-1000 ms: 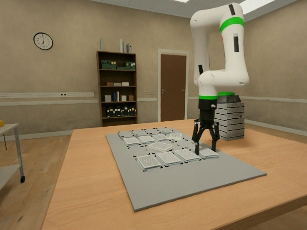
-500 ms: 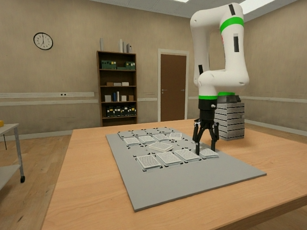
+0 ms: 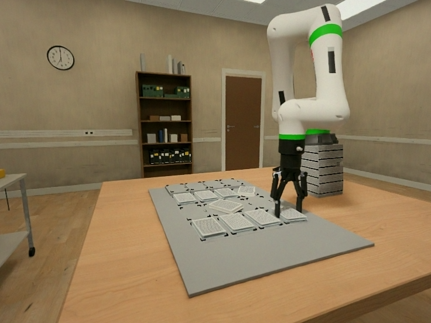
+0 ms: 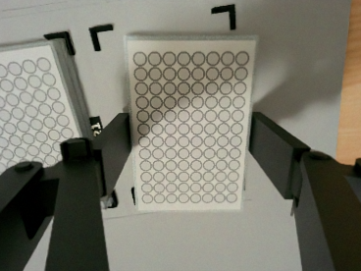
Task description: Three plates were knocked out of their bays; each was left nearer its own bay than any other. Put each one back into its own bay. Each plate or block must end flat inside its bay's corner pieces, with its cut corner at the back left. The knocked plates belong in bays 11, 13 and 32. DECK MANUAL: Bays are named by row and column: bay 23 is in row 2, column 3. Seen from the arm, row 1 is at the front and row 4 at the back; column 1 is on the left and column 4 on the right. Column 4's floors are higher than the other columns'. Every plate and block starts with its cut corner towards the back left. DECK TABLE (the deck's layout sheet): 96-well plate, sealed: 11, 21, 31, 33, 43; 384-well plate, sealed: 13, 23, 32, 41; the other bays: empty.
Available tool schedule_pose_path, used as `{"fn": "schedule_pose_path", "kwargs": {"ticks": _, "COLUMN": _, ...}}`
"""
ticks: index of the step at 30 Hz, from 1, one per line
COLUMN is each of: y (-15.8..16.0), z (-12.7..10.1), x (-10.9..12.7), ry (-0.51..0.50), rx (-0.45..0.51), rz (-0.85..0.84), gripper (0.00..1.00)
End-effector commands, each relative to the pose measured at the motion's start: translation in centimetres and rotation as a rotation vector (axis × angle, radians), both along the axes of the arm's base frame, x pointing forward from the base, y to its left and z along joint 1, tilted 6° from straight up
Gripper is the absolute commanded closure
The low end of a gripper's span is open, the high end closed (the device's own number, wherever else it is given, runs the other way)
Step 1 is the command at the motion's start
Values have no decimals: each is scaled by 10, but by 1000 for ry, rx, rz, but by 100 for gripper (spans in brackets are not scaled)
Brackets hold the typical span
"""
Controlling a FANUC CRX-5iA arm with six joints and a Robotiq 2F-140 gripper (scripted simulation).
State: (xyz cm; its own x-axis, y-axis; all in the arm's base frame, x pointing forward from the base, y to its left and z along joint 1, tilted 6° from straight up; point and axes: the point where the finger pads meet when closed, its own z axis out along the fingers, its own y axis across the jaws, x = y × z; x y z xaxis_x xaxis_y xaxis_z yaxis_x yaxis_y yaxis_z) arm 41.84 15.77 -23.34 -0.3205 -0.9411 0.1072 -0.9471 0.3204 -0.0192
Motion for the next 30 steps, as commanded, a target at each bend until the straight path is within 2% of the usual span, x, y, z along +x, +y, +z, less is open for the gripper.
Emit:
{"fn": "schedule_pose_path", "kwargs": {"ticks": 1, "y": 1, "z": 1, "x": 1, "ry": -1, "rx": 1, "rz": 0, "gripper": 39}}
{"fn": "schedule_pose_path", "kwargs": {"ticks": 30, "y": 1, "z": 1, "x": 1, "ry": -2, "rx": 1, "rz": 0, "gripper": 41}}
